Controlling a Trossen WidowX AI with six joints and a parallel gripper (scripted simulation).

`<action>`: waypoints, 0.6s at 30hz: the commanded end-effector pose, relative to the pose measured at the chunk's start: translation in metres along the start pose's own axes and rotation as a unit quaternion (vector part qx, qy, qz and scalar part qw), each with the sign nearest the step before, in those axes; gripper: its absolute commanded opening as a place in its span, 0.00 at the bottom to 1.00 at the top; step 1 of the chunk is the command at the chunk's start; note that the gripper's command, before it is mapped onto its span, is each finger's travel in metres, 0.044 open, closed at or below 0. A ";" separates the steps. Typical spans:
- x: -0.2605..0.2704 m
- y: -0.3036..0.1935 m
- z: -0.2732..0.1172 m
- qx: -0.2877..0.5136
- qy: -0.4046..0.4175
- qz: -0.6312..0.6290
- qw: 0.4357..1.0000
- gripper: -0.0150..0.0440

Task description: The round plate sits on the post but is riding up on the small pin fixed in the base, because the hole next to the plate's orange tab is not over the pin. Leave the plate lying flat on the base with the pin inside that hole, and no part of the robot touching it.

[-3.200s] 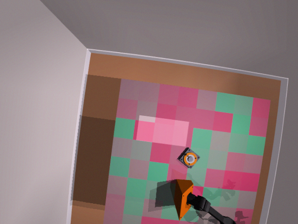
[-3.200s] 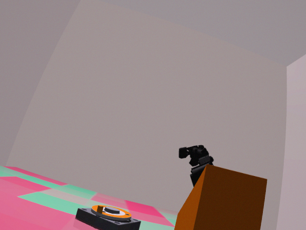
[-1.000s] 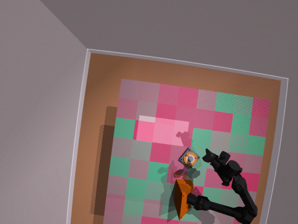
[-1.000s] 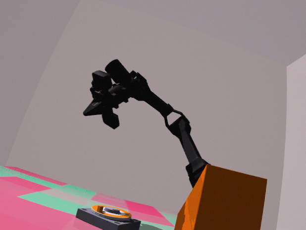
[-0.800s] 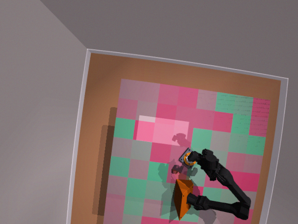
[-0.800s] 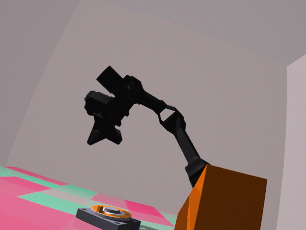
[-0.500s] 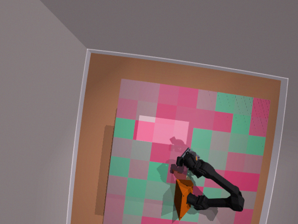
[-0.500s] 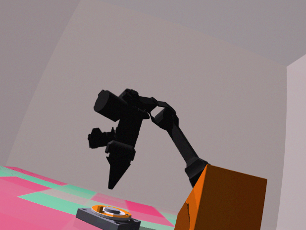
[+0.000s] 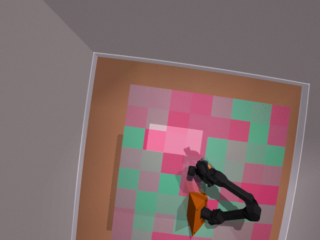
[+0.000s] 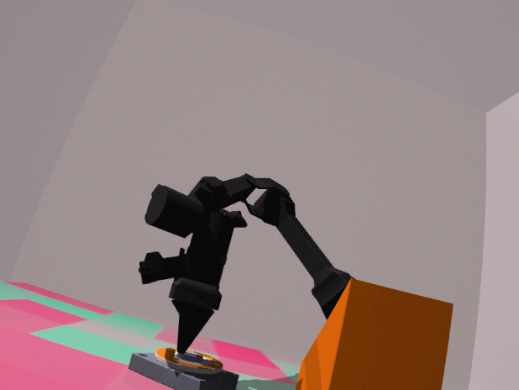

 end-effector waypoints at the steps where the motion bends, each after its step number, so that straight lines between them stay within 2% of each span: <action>1: -0.001 0.000 0.009 -0.002 -0.003 -0.002 1.000 0.25; 18: -0.011 0.016 0.008 -0.002 -0.003 -0.002 1.000 0.25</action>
Point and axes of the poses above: the point midway between the two fingers, 35 mm back from their tips, its own z axis out along the fingers, its own x axis across the jaws, y = z × x, the point moved 7 cm from there along -z, back along the fingers, and after that the axes turned 7 degrees about -z, right-handed, at the moved point
